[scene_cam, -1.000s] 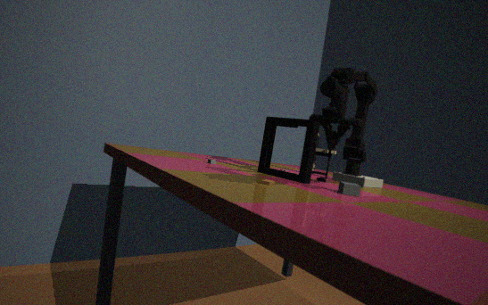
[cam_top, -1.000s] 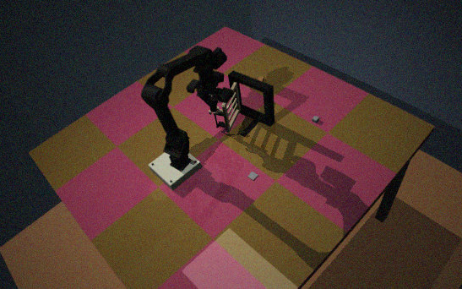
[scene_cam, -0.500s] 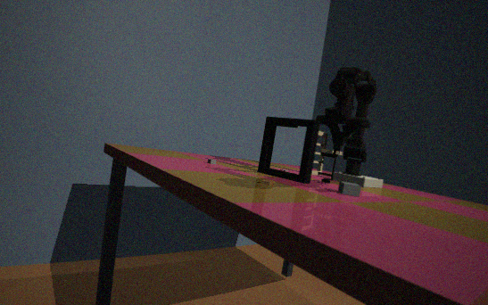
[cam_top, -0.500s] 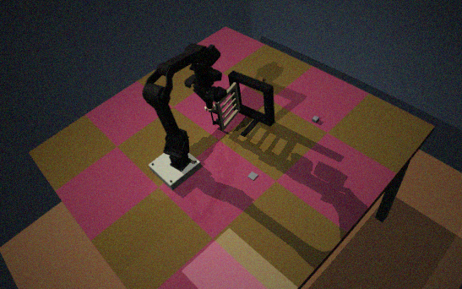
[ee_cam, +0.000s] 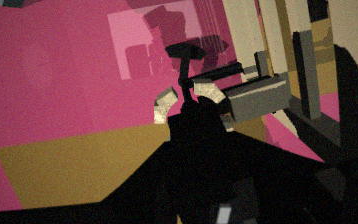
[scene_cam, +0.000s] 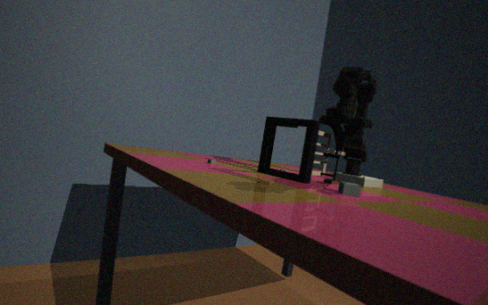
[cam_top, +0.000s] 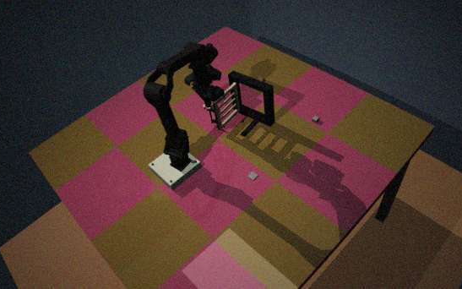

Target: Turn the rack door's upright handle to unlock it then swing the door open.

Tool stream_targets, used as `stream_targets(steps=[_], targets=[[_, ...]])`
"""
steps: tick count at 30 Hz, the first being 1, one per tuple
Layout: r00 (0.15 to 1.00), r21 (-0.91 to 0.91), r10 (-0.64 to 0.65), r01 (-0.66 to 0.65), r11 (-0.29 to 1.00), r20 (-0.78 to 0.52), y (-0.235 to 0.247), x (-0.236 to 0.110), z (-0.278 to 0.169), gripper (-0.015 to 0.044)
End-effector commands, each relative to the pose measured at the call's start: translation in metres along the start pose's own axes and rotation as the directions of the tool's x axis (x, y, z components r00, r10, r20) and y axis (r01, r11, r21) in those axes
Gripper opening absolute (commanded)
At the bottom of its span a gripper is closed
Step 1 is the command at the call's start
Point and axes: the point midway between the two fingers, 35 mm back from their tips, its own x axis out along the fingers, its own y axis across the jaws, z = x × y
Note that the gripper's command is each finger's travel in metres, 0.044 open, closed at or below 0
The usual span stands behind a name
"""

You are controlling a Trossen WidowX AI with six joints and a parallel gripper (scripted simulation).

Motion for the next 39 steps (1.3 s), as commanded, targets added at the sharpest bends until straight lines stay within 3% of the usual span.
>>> stream_targets(steps=[1,3,14,39], targets=[[1.0,0.014,-0.001,0.001,1.0,-0.002,0.0,0.0,0.0,0.0017],[1.0,0.014,-0.001,0.001,1.0,-0.002,0.0,0.0,0.0,0.0017],[1.0,0.014,-0.001,0.001,1.0,-0.002,0.0,0.0,0.0,0.0289],[1.0,0.013,0.0,0.0,1.0,0.0,0.001,-0.028,0.002,0.0289]])
